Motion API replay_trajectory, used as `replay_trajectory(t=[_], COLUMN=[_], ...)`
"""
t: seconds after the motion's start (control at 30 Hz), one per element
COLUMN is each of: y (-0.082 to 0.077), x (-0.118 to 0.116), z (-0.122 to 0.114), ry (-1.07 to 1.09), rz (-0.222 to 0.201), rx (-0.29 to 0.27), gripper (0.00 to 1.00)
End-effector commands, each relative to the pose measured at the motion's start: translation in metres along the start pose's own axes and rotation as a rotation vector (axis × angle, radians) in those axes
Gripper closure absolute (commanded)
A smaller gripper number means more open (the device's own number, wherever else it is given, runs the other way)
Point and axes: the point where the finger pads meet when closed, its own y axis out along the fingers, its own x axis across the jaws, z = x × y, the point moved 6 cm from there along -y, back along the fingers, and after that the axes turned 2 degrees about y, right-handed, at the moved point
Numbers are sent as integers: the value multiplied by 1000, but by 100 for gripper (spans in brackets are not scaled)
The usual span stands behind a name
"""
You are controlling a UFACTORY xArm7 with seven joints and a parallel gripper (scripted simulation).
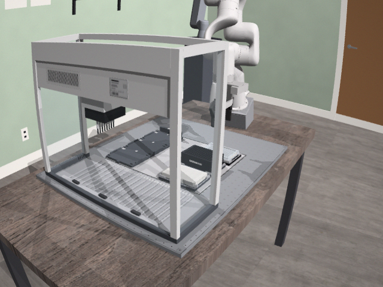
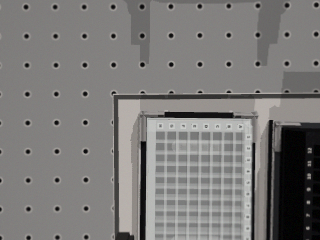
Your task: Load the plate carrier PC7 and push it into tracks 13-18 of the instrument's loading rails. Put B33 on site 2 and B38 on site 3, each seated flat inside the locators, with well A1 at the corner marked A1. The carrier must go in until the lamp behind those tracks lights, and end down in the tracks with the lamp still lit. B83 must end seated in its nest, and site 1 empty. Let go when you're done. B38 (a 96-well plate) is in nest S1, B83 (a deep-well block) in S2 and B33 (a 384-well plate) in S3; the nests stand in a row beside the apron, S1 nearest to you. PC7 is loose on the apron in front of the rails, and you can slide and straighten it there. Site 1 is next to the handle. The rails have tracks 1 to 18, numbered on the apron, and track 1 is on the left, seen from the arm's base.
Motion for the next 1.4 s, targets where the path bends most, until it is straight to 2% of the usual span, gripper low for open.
replay_trajectory(t=[0.0, 0.3, 1.37], y=[-1, -1, 45], x=[1, 1, 1], z=[1, 1, 1], ry=[23, 23, 23], rz=[-15, -15, -15], rx=[-2, -2, -2], gripper=[0, 0, 0])
